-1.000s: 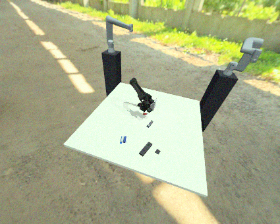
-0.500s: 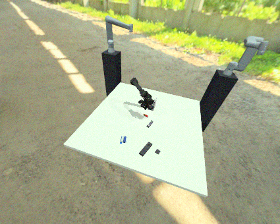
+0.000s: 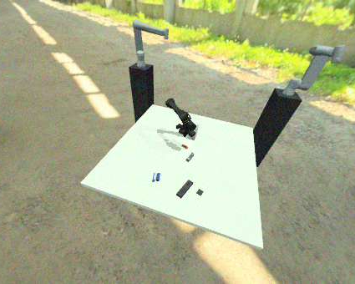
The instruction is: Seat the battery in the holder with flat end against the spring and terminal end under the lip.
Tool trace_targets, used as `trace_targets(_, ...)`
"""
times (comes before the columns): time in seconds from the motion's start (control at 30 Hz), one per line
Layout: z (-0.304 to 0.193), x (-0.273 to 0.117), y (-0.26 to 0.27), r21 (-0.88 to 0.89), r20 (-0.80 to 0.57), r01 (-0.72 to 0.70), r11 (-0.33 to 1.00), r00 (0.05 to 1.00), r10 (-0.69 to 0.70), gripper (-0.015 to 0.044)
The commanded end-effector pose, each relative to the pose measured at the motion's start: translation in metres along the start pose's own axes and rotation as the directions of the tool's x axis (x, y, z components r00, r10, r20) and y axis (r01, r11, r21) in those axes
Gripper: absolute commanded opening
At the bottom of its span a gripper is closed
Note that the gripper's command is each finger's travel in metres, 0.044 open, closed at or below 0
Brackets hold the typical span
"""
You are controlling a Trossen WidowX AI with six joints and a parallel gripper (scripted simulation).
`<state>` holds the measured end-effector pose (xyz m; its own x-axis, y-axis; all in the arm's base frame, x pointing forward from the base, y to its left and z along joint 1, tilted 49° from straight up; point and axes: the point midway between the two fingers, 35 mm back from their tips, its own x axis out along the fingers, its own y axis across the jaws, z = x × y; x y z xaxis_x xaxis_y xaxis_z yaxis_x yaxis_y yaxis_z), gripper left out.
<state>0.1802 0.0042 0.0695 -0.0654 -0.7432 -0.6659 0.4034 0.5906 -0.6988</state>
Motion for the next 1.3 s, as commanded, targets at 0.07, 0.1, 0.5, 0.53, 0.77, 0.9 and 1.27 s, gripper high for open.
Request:
trace_targets(0.07, 0.001, 0.013, 0.005, -0.290, 0.000, -0.002, 0.957, 1.000, 0.001, 0.0131)
trace_targets(0.1, 0.001, 0.016, 0.007, -0.373, 0.000, -0.002, 0.928, 1.000, 0.002, 0.0157)
trace_targets(0.5, 0.000, 0.060, 0.019, -0.991, -0.001, -0.001, 0.133, 1.000, 0.002, 0.0230)
trace_targets(0.53, 0.000, 0.063, 0.019, -0.998, -0.001, -0.001, 0.062, 1.000, 0.001, 0.0230)
trace_targets(0.77, 0.000, 0.066, 0.019, -1.000, -0.001, -0.001, 0.004, 1.000, 0.001, 0.0230)
trace_targets(0.9, 0.000, 0.066, 0.019, -1.000, -0.001, -0.001, 0.004, 1.000, 0.001, 0.0230)
trace_targets(1.27, 0.000, 0.076, 0.020, -1.000, -0.002, -0.002, 0.004, 1.000, 0.003, 0.0230)
